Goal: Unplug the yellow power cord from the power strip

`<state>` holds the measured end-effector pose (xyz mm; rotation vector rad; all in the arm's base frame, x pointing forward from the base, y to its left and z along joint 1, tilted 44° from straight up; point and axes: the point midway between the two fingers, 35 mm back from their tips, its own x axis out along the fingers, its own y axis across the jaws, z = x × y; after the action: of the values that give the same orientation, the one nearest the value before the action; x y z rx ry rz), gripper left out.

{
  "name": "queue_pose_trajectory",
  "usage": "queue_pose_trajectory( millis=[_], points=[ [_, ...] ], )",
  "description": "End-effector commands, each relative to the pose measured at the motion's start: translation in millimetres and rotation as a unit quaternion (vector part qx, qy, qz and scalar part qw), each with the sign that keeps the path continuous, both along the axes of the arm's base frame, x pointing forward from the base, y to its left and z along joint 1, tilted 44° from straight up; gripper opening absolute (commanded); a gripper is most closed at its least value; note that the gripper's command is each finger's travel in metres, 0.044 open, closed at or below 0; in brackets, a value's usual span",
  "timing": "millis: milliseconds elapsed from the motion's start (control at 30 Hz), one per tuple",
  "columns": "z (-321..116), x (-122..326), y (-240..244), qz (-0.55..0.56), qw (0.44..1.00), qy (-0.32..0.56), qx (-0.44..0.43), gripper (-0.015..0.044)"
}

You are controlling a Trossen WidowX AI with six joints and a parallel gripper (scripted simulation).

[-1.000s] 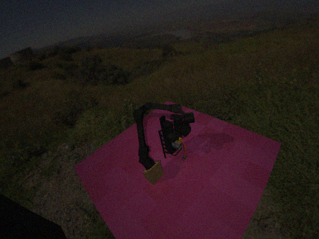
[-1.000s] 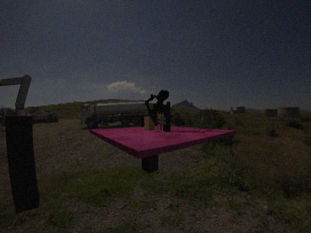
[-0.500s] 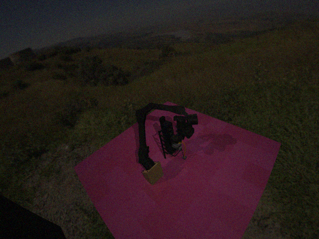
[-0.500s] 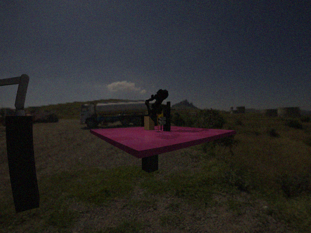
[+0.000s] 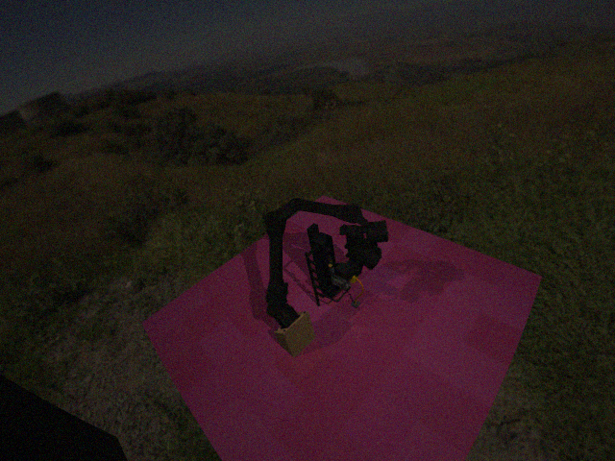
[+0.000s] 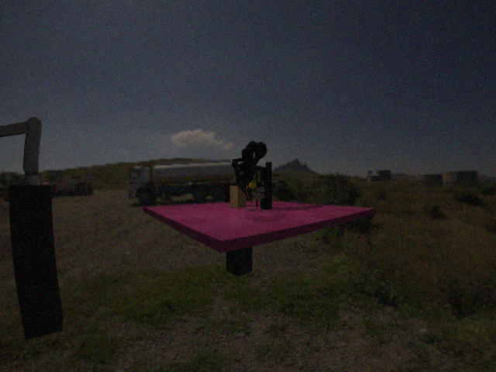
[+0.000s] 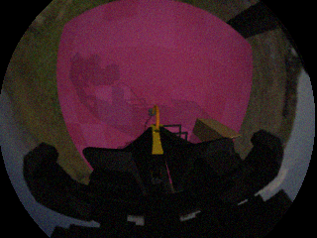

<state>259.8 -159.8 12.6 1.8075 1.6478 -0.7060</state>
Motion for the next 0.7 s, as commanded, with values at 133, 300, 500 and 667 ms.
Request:
queue_pose_trajectory(
  millis=[133, 300, 500, 667],
  points=[
    [1.1, 3.0, 3.7, 0.001, 1.0, -0.002, 0.0, 0.0289],
    [-16.2, 3.8, -26.2, 0.001, 1.0, -0.002, -0.002, 0.042],
    [-30.0, 1.9, -46.8, 0.001, 1.0, -0.002, -0.002, 0.044],
    [-30.0, 1.9, -46.8, 0.001, 1.0, -0.002, -0.002, 0.044]
  ],
)
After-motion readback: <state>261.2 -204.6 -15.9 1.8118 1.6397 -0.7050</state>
